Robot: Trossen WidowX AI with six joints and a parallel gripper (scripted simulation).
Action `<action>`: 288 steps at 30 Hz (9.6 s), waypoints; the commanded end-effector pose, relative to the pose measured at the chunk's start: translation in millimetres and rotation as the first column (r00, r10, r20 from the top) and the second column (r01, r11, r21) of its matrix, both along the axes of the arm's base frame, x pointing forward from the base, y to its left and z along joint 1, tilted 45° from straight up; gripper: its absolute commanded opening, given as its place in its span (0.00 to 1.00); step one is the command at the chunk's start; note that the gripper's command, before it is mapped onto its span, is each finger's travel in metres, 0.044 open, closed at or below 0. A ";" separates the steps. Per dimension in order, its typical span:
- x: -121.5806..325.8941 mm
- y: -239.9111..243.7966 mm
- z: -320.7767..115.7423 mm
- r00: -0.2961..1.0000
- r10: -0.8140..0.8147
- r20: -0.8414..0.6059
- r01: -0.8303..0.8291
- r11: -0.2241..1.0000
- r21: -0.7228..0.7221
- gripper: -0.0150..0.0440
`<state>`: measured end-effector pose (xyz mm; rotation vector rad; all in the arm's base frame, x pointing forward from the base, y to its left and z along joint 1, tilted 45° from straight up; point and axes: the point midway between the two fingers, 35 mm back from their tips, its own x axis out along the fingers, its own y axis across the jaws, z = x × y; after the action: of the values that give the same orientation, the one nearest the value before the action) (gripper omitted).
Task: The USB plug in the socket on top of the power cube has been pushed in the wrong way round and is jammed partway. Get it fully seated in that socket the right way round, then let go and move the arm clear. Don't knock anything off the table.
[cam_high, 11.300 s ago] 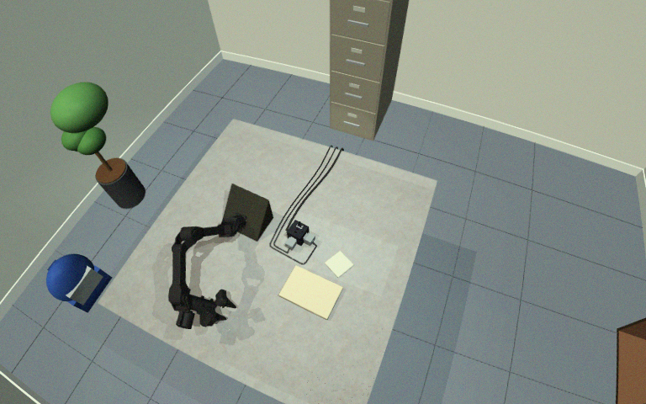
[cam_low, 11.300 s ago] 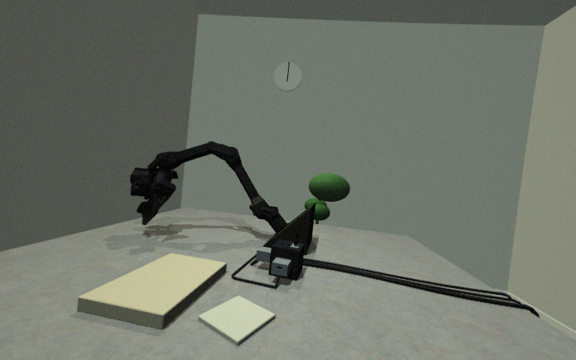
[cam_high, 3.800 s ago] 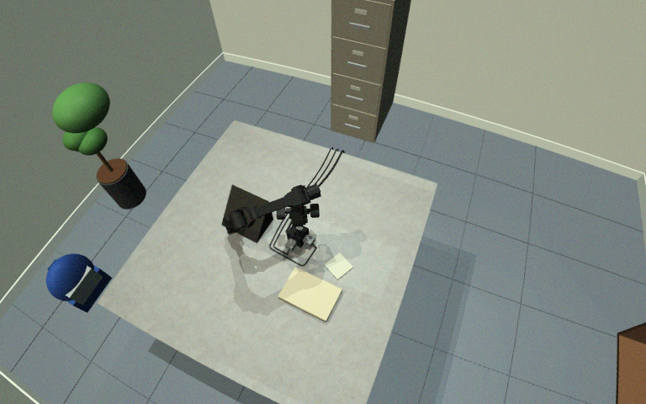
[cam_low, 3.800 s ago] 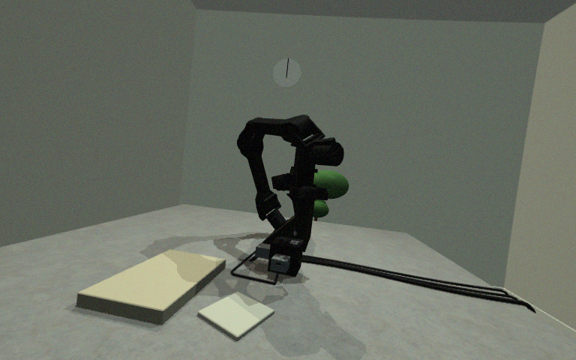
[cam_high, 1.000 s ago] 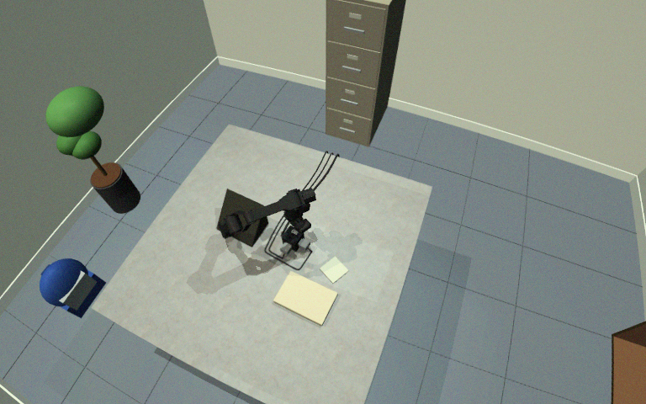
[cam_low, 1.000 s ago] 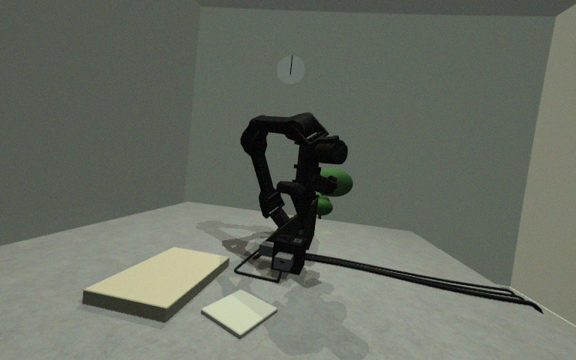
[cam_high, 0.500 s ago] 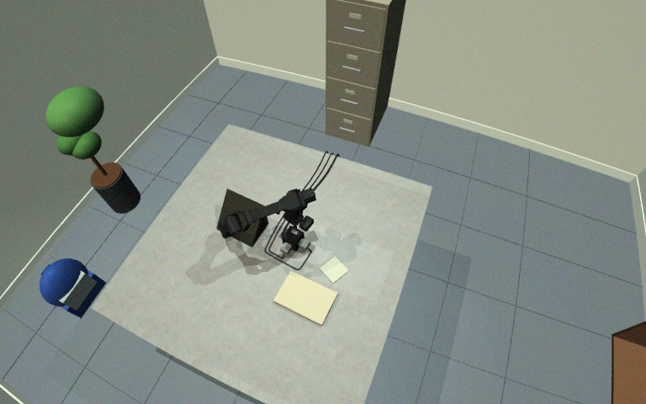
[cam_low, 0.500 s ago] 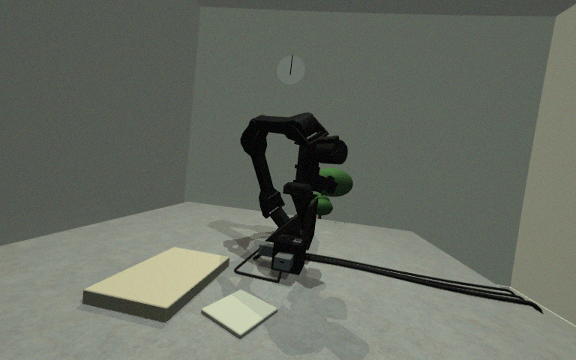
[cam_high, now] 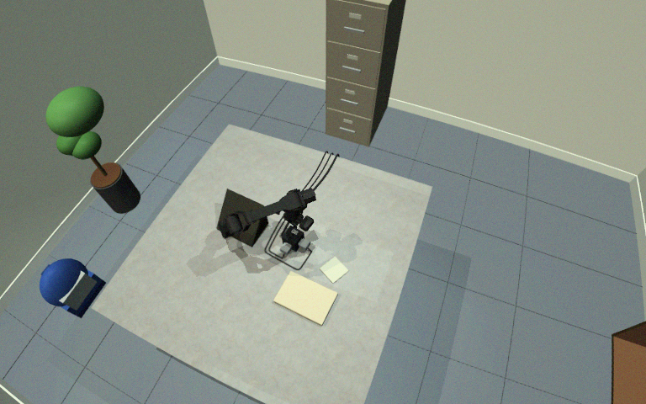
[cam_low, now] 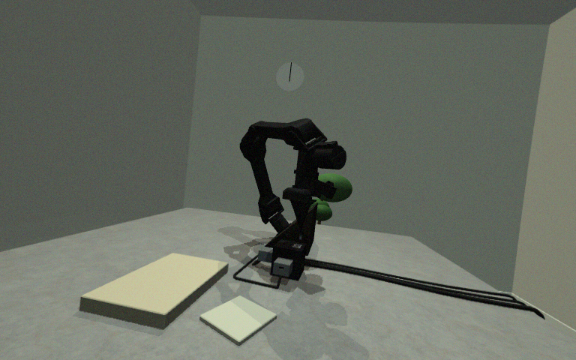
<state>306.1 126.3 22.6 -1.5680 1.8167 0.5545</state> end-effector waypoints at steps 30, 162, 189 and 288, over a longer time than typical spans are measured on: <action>-0.9 -4.5 -1.5 1.000 0.018 -0.017 -0.018 1.000 -0.003 0.25; -3.1 -18.9 -9.5 0.997 0.051 -0.052 -0.052 0.999 -0.009 0.25; -3.3 -21.2 -11.8 0.997 0.051 -0.052 -0.052 0.999 -0.009 0.25; -3.8 -28.4 -19.2 0.997 0.051 -0.052 -0.052 0.999 -0.010 0.25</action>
<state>302.5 100.6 4.3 -1.6195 1.8194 0.6151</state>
